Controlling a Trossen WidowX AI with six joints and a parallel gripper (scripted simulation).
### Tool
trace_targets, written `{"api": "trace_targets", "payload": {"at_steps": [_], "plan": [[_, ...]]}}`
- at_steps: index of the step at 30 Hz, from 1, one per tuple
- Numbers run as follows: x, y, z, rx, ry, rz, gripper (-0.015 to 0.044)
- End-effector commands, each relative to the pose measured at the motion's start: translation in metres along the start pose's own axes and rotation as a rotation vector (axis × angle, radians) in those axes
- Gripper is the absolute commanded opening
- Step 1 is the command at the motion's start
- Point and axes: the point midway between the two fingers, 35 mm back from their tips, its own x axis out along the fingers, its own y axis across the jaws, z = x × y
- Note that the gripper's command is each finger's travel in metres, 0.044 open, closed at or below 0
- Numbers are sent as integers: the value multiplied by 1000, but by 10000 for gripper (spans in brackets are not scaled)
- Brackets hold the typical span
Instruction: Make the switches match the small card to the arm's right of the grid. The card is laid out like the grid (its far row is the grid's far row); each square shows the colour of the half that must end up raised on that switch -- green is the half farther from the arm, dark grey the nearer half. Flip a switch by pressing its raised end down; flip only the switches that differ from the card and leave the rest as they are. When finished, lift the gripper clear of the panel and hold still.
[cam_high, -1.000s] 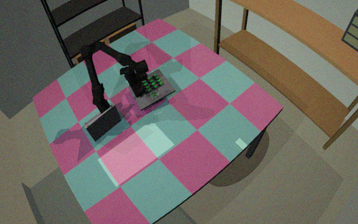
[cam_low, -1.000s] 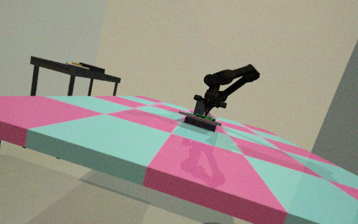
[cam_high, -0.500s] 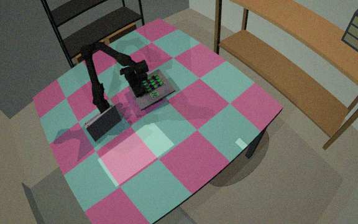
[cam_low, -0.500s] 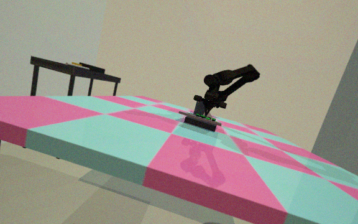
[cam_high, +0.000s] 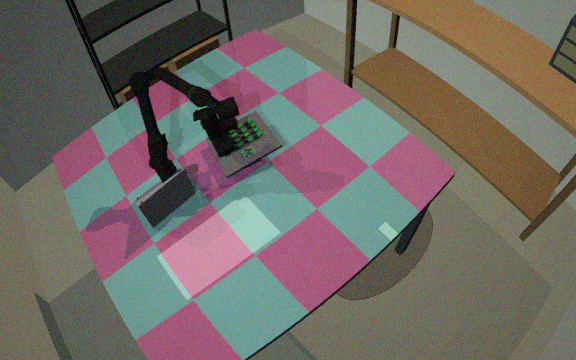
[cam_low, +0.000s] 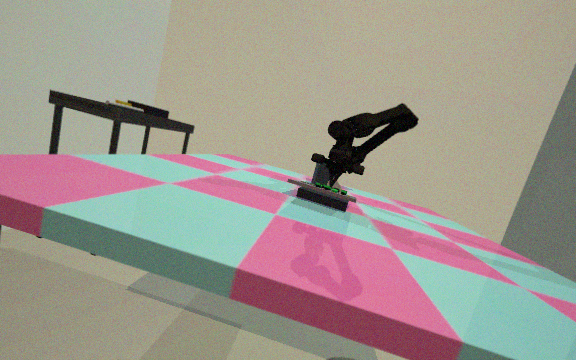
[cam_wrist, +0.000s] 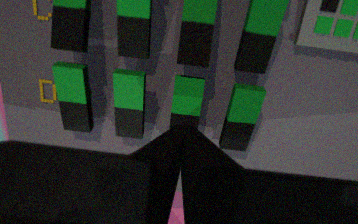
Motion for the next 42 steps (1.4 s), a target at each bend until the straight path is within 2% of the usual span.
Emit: {"api": "trace_targets", "payload": {"at_steps": [1,12,16,18,32,36,42], "plan": [[1,0,0,4,-2,5,0],[-1,0,1,-1,0,0,0],[-52,-1,4,4,20,0,0],[-63,0,3,5,25,2,0],[-63,-27,21,3,24,1,0],[-30,-27,22,3,47,2,0],[-27,-27,22,3,49,2,0]]}}
